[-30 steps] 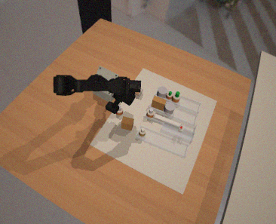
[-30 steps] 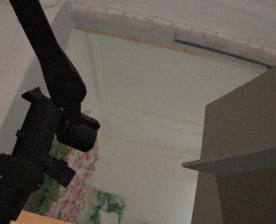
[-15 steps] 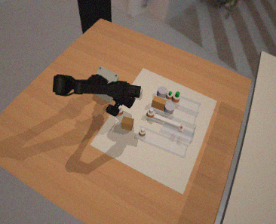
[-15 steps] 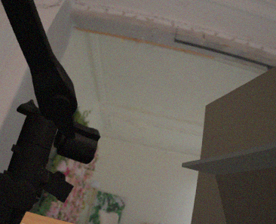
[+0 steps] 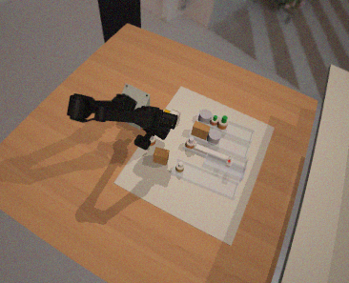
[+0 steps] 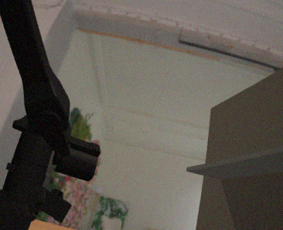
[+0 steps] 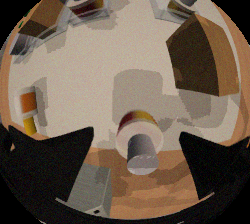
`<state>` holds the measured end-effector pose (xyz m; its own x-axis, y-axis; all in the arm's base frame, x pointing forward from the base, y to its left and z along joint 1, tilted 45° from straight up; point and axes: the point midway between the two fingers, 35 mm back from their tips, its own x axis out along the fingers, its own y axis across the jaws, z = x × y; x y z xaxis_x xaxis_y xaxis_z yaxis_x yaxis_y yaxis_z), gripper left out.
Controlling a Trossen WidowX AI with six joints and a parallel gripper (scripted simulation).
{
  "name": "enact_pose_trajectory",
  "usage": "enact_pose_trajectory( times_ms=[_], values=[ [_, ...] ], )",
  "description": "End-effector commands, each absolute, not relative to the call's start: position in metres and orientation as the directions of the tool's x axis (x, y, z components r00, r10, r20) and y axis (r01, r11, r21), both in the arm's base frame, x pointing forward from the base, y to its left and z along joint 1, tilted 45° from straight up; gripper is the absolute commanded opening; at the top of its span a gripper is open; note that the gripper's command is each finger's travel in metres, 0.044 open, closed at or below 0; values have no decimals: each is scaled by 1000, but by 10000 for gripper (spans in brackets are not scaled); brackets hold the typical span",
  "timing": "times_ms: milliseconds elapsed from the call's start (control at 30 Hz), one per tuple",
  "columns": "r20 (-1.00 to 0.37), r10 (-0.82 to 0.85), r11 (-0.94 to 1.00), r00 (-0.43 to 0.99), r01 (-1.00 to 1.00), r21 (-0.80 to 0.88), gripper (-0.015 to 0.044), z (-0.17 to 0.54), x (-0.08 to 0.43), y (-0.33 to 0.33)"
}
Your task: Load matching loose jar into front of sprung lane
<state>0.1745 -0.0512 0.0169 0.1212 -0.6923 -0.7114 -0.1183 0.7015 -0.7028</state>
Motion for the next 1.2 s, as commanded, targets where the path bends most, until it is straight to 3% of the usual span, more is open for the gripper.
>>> enact_pose_trajectory(
  times_ms=[0,267,500,700,1167],
  values=[
    [-708,-696,696,118,-129,-706,414,14,173,-54],
    [-708,-696,696,118,-129,-706,204,14,173,-54],
    [-708,-696,696,118,-129,-706,157,14,173,-54],
    [-715,-688,703,120,-131,-699,0,21,174,-42],
    [-723,-681,710,117,-136,-691,0,58,169,4]
  ],
)
